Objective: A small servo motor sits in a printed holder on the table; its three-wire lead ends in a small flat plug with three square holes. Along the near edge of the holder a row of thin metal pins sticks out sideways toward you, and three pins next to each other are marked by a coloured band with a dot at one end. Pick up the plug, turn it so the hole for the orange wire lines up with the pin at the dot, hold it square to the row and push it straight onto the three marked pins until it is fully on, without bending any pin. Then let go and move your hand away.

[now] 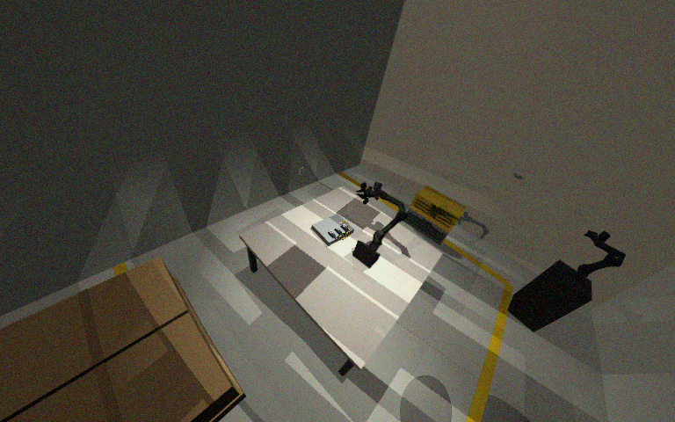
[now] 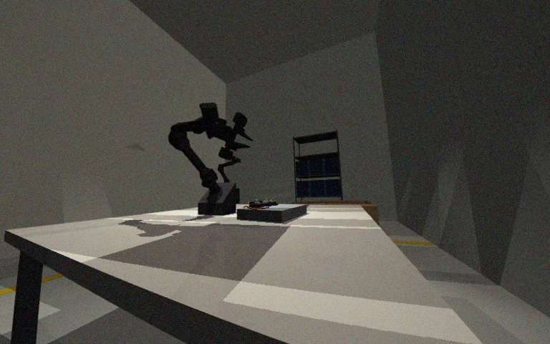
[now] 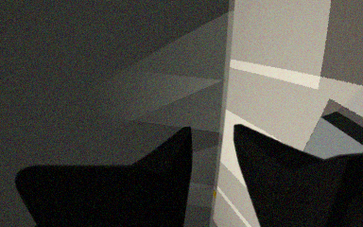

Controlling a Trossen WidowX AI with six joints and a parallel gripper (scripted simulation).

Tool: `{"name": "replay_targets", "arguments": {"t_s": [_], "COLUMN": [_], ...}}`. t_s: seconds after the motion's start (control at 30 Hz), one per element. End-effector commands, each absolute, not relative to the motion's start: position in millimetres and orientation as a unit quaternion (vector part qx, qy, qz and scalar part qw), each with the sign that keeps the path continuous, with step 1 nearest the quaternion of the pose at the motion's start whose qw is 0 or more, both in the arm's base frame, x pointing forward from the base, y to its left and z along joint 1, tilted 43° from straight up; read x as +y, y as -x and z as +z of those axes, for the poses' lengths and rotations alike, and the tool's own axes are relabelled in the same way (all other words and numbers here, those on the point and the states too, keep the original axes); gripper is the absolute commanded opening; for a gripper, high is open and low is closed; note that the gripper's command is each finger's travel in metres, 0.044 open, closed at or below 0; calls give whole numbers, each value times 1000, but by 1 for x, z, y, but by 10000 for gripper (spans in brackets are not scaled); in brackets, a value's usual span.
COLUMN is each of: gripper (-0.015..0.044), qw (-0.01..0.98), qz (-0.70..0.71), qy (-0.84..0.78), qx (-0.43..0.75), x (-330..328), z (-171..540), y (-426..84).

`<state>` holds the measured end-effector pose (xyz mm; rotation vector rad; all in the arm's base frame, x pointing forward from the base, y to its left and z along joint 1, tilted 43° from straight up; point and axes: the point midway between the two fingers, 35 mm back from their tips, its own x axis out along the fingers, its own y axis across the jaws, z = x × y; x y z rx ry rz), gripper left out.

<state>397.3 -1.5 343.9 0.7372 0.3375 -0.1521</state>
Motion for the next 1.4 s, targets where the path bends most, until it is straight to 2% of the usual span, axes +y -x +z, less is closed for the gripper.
{"name": "replay_targets", "arguments": {"t_s": [0.0, 1.37], "gripper": [115, 115], "qw": [933, 1000], "qz": [-56, -2], "qy": [-323, 2], "qx": [146, -26], "x": [-1, 0], "z": [345, 328], "y": [-389, -316]}}
